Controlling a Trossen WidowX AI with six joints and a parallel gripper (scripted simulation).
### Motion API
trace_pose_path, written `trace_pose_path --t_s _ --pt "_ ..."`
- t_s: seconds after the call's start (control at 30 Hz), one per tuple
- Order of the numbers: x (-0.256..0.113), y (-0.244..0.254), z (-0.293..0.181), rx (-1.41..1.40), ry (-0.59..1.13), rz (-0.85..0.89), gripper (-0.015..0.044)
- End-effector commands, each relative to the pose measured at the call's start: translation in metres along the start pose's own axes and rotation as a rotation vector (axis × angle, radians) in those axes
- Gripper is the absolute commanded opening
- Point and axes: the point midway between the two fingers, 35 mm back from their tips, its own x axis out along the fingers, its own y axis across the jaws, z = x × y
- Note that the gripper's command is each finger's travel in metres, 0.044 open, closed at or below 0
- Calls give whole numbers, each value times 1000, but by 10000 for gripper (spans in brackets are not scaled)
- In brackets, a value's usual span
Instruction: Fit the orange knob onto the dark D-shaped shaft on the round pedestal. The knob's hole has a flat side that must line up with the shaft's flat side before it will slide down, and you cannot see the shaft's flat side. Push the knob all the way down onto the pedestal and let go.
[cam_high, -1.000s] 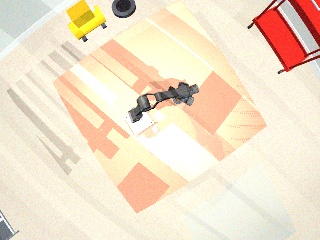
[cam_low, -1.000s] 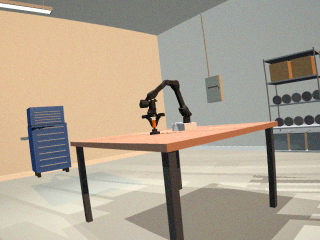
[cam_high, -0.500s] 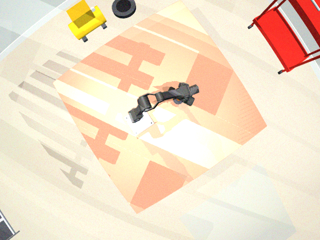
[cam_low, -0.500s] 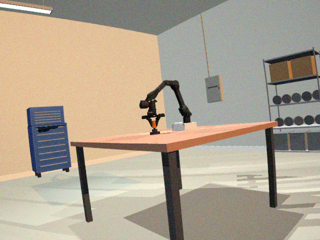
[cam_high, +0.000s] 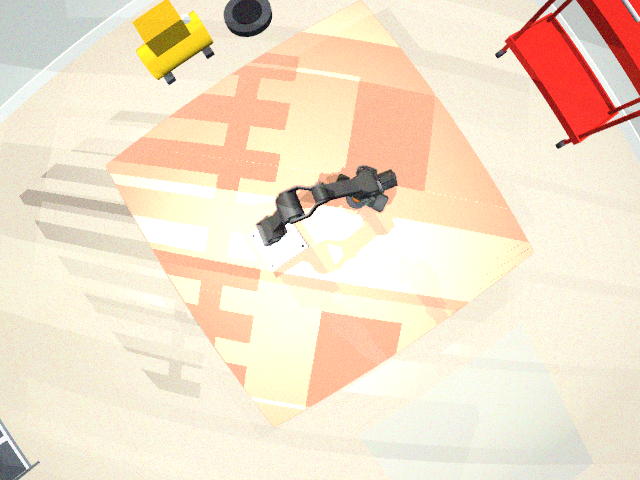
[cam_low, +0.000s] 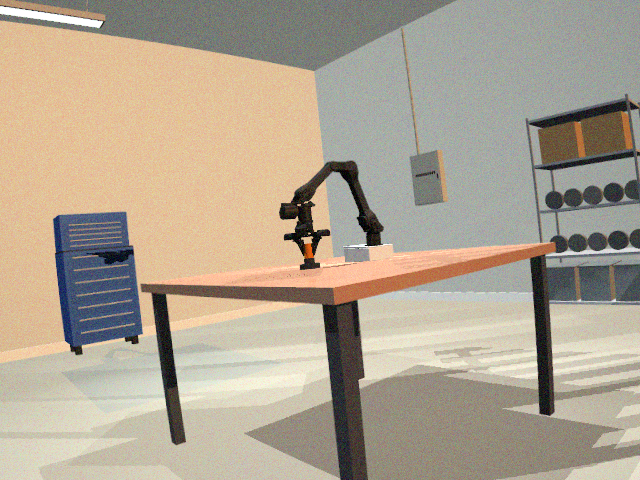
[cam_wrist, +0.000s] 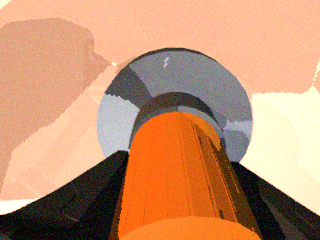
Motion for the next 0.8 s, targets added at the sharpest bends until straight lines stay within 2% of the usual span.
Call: trace_pose_path --t_s 0.0,0.2,0.77 --pt "0 0 0 0 0 0 0" --pt "0 0 0 0 0 0 0" --pt "0 0 0 0 0 0 440"
